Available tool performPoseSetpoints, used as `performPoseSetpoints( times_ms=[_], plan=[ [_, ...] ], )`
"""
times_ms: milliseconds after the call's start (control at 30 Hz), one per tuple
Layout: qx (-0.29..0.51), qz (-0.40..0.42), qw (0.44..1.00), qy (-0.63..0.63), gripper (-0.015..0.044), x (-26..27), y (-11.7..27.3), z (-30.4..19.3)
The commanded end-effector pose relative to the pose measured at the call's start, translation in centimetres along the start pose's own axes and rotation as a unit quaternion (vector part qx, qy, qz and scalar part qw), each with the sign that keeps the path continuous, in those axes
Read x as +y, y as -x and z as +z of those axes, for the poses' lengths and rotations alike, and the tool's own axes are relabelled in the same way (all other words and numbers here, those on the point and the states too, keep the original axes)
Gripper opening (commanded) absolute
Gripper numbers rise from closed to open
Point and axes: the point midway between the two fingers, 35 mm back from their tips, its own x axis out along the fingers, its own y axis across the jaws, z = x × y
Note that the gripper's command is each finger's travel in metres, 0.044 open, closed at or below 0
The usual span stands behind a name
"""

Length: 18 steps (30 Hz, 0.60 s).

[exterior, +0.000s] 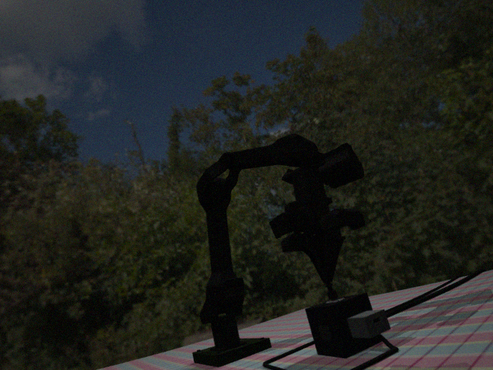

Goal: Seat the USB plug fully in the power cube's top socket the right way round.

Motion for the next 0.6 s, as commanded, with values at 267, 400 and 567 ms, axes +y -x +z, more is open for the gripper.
performPoseSetpoints(
  times_ms=[267, 400, 567],
  plan=[
    [-0.001, 0.001, 1.0, -0.003, 0.0, 0.05, -0.19, -0.02],
    [-0.001, 0.001, 1.0, -0.003, 0.0, 0.05, -0.24, -0.02],
    [-0.001, 0.001, 1.0, -0.003, 0.0, 0.05, -0.3, -0.03]
  ],
)
